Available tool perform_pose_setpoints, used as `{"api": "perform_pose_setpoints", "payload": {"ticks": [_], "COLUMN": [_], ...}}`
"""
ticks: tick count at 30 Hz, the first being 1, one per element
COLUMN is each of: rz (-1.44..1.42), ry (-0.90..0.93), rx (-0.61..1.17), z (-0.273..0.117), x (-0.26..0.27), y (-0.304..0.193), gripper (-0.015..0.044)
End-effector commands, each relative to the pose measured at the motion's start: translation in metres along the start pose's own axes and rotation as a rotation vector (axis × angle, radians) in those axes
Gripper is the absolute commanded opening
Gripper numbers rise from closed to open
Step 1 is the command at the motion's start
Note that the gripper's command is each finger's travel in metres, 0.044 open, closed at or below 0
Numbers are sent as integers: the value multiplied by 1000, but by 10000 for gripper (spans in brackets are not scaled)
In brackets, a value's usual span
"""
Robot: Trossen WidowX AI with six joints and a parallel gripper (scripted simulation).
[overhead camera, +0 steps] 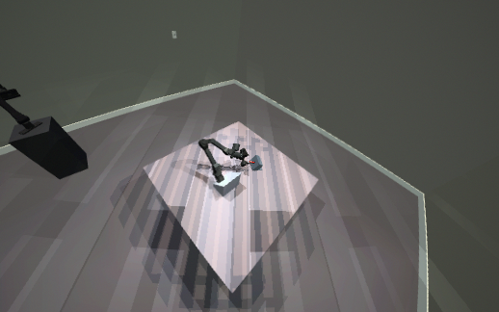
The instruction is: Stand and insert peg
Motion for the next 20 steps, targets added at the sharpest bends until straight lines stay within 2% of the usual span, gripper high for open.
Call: {"api": "perform_pose_setpoints", "payload": {"ticks": [1,20], "rz": [-3,-2], "ry": [-1,-2], "rx": [7,5], "z": [-4,-20], "x": [0,1], "y": [0,1], "gripper": [440,440]}}
Point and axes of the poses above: the point midway between the two fingers, 35 mm back from their tips, its own z axis out along the fingers, its own x axis across the jaws, y = z × x, the point moved 8 cm from there along -z, back along the fingers, and after that the axes turned 9 degrees about z, right-handed, at the moved point
